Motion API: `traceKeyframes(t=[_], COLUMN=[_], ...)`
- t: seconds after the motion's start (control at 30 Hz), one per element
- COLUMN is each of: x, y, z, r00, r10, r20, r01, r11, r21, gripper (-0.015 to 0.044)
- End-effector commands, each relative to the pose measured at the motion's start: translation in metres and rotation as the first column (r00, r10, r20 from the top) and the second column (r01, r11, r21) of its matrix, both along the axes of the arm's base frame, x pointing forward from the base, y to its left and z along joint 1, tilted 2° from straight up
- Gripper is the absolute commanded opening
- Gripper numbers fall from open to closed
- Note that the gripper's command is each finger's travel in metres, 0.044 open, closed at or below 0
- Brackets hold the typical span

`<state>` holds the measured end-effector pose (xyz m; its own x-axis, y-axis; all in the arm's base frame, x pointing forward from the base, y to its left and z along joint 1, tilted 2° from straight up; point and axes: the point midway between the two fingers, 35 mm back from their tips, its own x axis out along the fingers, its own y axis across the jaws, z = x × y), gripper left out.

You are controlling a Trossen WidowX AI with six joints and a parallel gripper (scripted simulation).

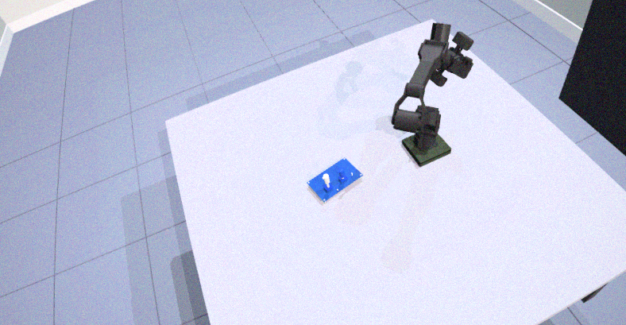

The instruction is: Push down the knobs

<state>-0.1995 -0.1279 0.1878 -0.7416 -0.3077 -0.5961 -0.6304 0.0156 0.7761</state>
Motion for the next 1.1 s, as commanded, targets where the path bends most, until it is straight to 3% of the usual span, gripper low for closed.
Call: traceKeyframes(t=[0.0, 0.5, 1.07], x=[0.008, 0.052, 0.119], y=[-0.017, -0.071, -0.116], z=[0.001, 0.0, -0.003], r00=[0.993, 0.852, 0.501], r10=[0.115, 0.522, 0.857], r20=[0.003, 0.04, 0.124], r01=[-0.115, -0.513, -0.796], r11=[0.992, 0.816, 0.4], r21=[0.059, 0.267, 0.455], gripper=[0.0, 0.0, 0.0])
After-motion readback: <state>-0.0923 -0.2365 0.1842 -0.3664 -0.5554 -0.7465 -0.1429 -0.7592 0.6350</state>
